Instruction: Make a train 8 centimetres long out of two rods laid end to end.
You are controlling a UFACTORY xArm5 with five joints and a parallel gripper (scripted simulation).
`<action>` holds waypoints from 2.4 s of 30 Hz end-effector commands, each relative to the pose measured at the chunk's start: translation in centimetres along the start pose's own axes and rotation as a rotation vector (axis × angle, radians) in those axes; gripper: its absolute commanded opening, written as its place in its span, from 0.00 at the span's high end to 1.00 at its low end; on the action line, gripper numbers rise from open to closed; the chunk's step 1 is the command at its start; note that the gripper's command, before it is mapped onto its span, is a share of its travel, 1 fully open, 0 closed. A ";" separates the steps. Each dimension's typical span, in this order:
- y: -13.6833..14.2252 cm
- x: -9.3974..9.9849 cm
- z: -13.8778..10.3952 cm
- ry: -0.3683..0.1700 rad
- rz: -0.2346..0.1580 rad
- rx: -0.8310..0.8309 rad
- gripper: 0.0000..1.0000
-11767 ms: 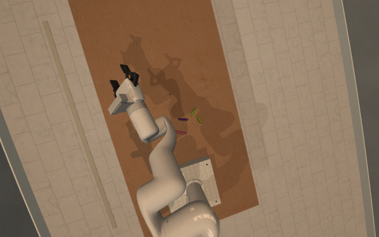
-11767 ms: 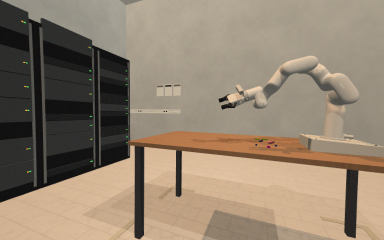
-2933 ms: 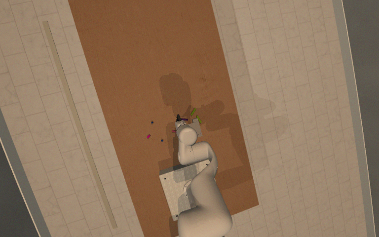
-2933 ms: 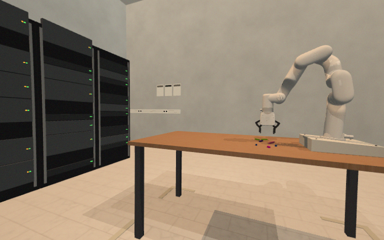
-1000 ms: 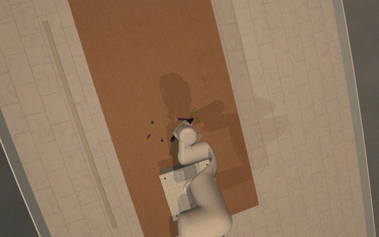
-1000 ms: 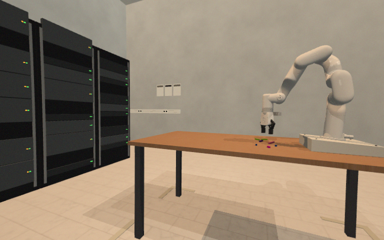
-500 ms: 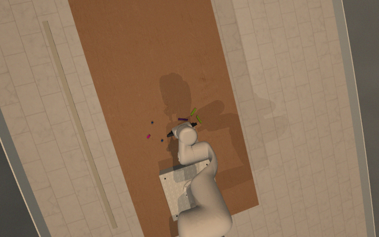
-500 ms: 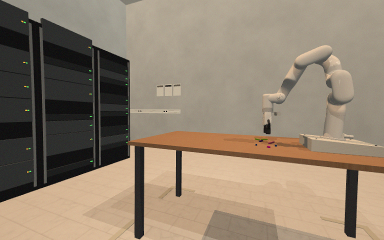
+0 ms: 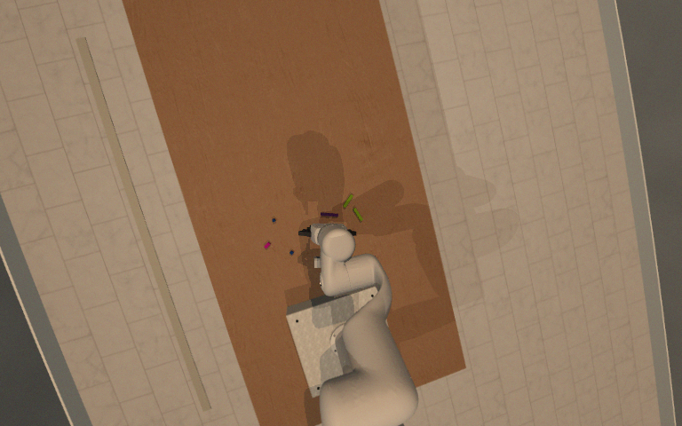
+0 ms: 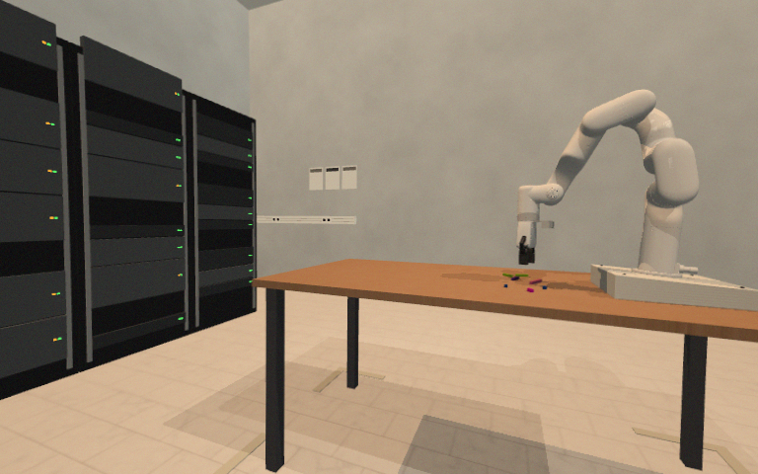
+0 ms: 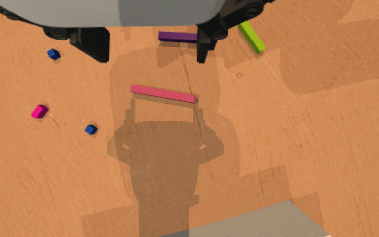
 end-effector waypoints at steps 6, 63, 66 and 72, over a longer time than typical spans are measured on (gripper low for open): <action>0.0 0.1 -0.1 -0.003 -0.001 -0.315 0.00; 0.0 0.1 -0.1 -0.003 -0.002 -0.495 0.00; 0.0 0.1 -0.1 -0.003 -0.002 -0.495 0.00; 0.0 0.1 -0.1 -0.003 -0.002 -0.495 0.00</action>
Point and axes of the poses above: the point where the finger pads meet when closed, its own x axis back along the fingers, its own y axis across the jaws, z = x × y, the point moved 3 cm from there along x, back along the fingers, and after that the axes turned 2 degrees about x, right-handed, at the moved point
